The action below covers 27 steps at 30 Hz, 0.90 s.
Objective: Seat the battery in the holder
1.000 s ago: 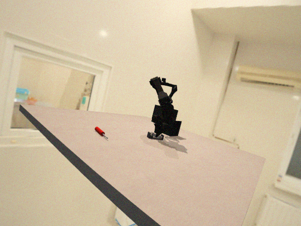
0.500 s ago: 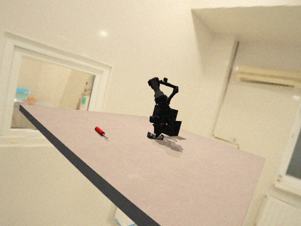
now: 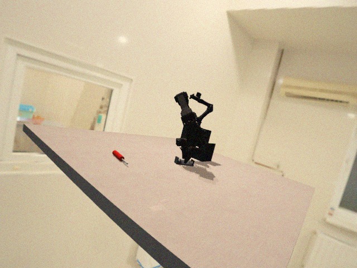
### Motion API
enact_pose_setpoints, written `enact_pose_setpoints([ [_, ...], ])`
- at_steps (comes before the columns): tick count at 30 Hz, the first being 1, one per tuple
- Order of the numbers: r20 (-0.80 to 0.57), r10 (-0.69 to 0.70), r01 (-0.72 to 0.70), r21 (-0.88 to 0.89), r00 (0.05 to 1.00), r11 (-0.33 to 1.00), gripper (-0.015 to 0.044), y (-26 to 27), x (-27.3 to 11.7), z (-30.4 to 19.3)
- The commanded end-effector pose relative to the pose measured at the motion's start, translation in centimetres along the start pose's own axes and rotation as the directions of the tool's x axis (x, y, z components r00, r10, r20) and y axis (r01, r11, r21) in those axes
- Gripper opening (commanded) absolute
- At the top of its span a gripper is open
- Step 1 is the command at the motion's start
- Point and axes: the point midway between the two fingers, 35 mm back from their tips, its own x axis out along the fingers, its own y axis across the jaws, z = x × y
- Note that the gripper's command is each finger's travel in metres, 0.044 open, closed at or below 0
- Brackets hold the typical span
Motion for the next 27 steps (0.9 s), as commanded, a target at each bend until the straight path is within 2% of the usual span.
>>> enact_pose_setpoints([
  [1,-0.009,-0.001,0.001,-0.009,1.0,1.0,0.0076,-0.04,0.04,0.36],
  [23,-0.006,0.003,-0.003,-0.007,1.0,1.0,0.0076,-0.02,0.03,0.99],
  [27,-0.006,0.003,-0.003,-0.007,1.0,1.0,0.0179,-0.02,0.03,0.99],
])
